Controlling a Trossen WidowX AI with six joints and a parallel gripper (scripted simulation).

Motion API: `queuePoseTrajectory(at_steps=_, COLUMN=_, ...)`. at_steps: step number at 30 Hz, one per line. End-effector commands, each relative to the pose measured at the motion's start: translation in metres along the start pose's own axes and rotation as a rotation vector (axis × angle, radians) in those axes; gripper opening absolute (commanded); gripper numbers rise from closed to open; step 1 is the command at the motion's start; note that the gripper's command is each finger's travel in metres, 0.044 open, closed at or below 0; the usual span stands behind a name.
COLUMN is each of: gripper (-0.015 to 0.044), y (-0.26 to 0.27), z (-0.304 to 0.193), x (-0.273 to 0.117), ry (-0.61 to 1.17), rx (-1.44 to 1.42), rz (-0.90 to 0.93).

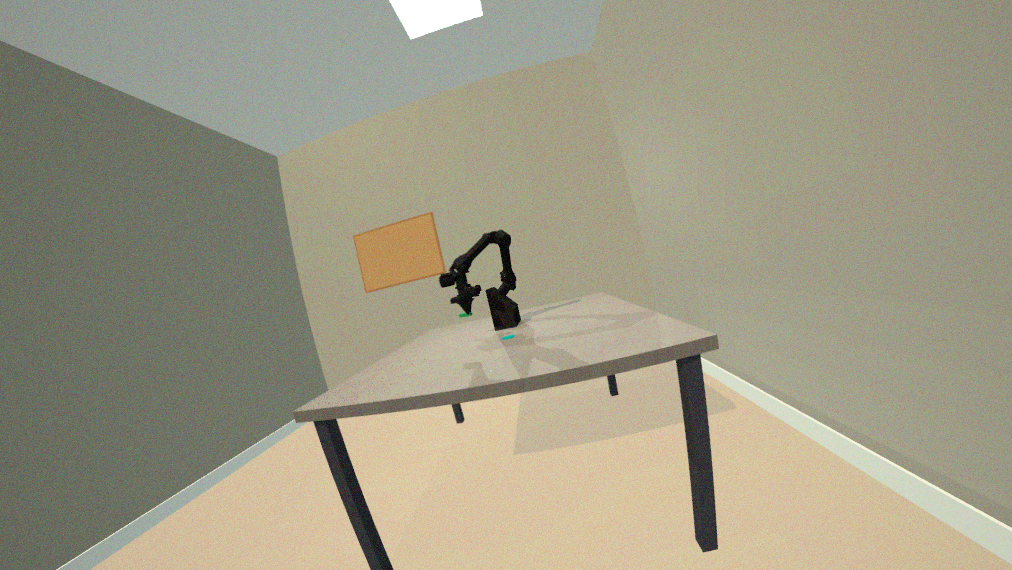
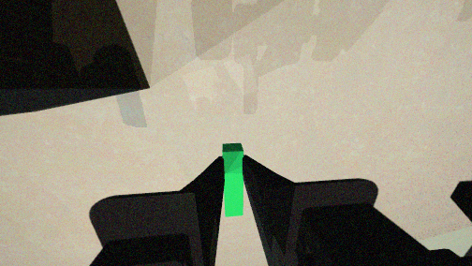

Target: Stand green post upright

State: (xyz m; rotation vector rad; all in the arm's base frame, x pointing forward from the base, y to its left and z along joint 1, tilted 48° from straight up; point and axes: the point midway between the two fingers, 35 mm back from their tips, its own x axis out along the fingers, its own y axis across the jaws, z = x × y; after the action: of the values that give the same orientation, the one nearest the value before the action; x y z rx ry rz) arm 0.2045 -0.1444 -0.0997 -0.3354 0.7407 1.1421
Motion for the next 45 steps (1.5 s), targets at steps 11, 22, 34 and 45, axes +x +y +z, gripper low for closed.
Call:
queuePoseTrajectory(at_steps=11, gripper=0.0023, y=-0.017, z=0.020, x=-0.008, ry=0.011, rx=0.196, rz=-0.016)
queuePoseTrajectory(at_steps=22, gripper=0.0023, y=-0.027, z=0.037, x=-0.011, ry=0.014, rx=0.362, rz=-0.020)
queuePoseTrajectory(at_steps=34, gripper=0.0023, y=-0.037, z=0.057, x=-0.014, ry=0.013, rx=0.541, rz=-0.024)
queuePoseTrajectory(at_steps=45, gripper=0.0023, y=-0.044, z=0.076, x=-0.016, ry=0.011, rx=0.705, rz=-0.027)
